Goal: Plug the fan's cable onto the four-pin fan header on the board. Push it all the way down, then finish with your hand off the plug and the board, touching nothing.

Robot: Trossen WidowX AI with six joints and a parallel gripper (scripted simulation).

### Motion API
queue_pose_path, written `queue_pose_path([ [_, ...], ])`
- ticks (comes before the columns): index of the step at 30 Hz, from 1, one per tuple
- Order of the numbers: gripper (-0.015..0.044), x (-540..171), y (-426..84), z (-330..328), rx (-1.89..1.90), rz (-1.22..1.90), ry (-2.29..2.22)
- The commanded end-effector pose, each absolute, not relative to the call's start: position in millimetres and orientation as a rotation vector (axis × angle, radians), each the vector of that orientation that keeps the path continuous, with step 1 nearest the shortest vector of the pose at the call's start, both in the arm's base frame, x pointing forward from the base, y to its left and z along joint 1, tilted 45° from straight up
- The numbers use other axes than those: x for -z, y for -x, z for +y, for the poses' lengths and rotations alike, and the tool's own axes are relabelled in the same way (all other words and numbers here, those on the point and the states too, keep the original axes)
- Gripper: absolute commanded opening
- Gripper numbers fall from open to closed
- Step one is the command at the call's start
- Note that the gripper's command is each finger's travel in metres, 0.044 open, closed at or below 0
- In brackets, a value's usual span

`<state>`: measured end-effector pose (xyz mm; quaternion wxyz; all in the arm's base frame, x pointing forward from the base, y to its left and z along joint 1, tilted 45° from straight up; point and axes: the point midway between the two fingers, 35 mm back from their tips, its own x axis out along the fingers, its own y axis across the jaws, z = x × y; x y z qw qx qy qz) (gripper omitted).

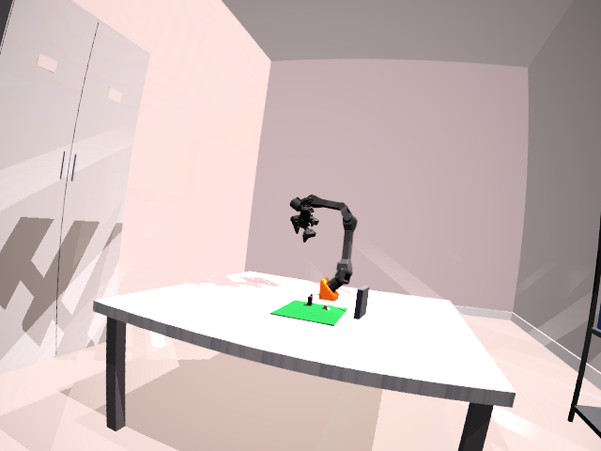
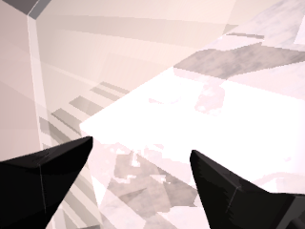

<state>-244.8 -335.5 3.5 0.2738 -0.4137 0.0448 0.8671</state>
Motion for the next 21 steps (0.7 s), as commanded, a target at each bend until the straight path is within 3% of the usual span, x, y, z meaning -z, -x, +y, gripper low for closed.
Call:
queue_pose_path([
  [1, 0.0426, -4, 245, -336, -2.332, 0.121, 1.113],
  [4, 0.044, -3, 233, -339, -2.349, 0.04, 1.176],
  [9, 0.044, -2, 148, -356, -2.406, -0.571, 1.591],
  [21, 0.044, -10, 5, -343, -2.175, -1.736, 2.144],
])
